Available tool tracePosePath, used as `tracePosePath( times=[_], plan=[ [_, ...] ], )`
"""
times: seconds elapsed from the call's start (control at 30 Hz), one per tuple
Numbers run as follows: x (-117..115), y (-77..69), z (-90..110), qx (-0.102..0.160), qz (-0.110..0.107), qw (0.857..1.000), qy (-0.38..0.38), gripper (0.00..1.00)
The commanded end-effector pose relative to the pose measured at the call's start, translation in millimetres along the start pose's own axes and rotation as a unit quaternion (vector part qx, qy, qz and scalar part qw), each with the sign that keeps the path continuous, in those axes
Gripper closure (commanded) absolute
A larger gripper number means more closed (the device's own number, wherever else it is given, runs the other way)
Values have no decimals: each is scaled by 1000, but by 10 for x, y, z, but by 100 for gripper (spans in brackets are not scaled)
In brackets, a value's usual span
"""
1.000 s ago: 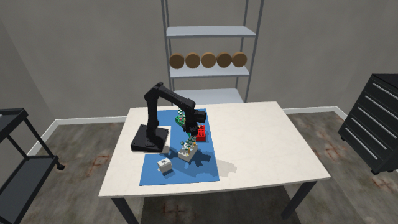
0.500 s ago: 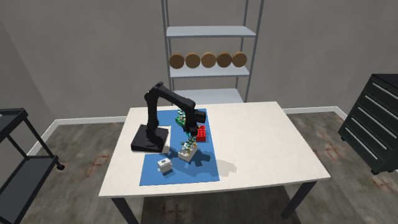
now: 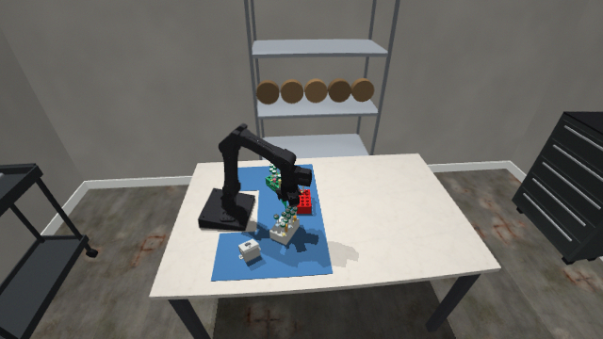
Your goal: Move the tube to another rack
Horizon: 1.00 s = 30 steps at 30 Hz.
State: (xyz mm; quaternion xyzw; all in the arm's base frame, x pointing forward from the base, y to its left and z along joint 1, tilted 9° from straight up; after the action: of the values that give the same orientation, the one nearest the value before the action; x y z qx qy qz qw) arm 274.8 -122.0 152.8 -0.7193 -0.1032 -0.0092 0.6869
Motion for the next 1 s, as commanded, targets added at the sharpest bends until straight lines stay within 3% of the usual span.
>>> tracePosePath(
  times=[0.0, 0.97],
  plan=[
    [3, -52, -13, -5, -2, 1000, 0, 70],
    [-23, -718, 13, -5, -2, 1000, 0, 70]
  ],
)
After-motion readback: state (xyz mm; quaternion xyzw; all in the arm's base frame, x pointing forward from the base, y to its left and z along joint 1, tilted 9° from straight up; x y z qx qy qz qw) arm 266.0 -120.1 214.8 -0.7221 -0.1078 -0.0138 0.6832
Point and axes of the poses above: the point where the finger pads meet when closed, its own y axis out along the fingers, its own x axis across the jaws, z = x × y, the point moved 2 cm from there along -y, back along the fingers
